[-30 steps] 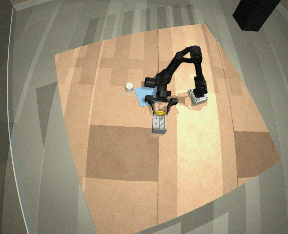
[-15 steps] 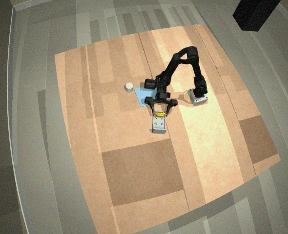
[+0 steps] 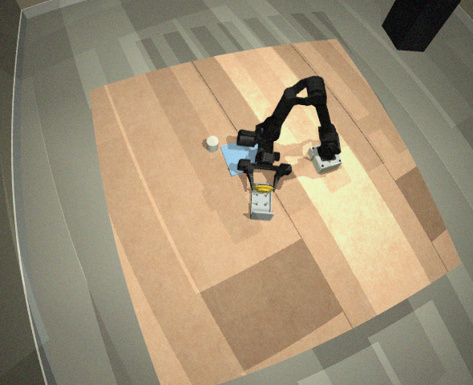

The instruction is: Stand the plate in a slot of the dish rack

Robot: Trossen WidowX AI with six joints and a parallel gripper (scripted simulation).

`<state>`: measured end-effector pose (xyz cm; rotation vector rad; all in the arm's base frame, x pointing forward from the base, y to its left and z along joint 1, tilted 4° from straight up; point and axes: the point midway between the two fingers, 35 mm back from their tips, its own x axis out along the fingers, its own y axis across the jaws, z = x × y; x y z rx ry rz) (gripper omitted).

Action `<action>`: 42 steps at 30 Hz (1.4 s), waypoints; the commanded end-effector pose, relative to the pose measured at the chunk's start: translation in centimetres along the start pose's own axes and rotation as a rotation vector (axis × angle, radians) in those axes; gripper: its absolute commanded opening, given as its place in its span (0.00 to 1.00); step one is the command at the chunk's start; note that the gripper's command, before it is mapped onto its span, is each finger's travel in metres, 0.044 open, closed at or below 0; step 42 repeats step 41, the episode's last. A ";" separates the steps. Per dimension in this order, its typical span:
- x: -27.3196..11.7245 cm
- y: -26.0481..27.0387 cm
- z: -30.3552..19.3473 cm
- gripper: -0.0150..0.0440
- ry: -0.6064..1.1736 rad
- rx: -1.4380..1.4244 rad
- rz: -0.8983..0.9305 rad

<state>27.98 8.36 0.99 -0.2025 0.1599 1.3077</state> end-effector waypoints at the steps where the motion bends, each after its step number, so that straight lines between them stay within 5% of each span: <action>1: 0.0 0.0 0.0 0.79 0.000 0.000 0.000; 5: 0.0 0.0 0.0 0.93 0.000 0.000 0.000; 12: -0.1 -0.2 0.8 0.93 -0.001 0.002 0.000; 21: -1.8 -0.9 11.2 0.93 -0.019 0.027 -0.001; 28: -1.8 -1.1 11.4 0.93 -0.003 0.043 -0.001; 42: -2.4 -2.2 11.4 0.93 0.327 0.331 -0.053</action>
